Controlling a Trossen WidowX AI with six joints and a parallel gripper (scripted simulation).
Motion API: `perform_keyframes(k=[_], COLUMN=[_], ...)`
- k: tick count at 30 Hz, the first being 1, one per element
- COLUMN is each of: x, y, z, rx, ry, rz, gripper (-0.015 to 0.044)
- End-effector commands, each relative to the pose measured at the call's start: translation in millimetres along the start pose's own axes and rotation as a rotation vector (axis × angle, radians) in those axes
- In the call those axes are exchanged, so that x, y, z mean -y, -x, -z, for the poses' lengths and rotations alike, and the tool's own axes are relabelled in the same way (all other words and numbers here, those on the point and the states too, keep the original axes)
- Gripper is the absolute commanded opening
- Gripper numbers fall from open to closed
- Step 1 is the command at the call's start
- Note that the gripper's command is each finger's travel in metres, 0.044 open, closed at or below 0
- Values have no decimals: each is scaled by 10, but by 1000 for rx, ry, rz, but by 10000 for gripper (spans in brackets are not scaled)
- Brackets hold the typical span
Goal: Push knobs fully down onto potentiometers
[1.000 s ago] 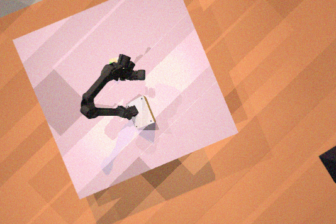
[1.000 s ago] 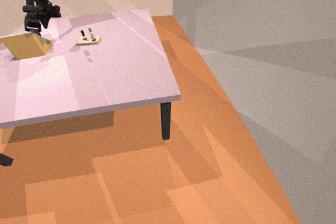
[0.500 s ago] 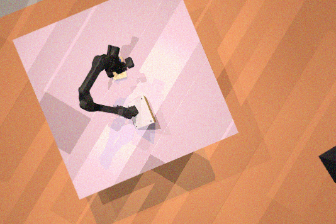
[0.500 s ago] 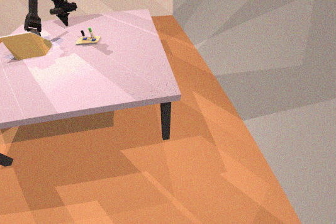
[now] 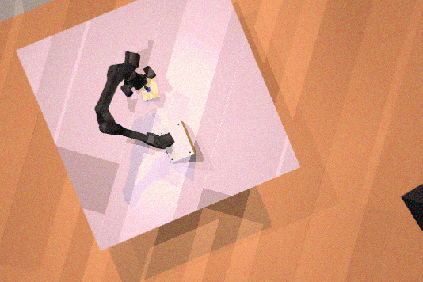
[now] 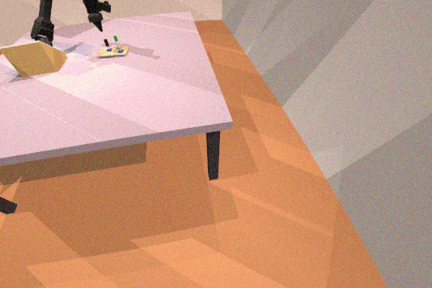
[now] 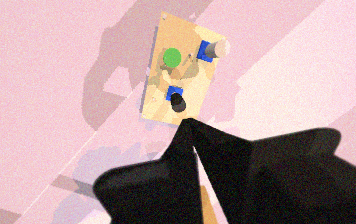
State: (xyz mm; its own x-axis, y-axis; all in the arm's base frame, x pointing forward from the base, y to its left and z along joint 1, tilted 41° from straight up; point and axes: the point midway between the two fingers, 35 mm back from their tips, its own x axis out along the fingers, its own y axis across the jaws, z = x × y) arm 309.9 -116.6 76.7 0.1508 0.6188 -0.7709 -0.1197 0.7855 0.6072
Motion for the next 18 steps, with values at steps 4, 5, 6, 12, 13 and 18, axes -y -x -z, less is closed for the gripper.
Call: perform_keyframes(k=[4,5,6,12,13,18], x=[-15,-15,-15,-15,-15,-17], y=[-172,-172,-174,-240,-257,-340], z=[-9,-9,-9,-10,-11,-10], rx=[1,1,1,1,1,1], ry=[3,3,3,3,3,3], rz=[-9,-9,-9,-9,-9,-10], gripper=[0,0,0,0,0,0])
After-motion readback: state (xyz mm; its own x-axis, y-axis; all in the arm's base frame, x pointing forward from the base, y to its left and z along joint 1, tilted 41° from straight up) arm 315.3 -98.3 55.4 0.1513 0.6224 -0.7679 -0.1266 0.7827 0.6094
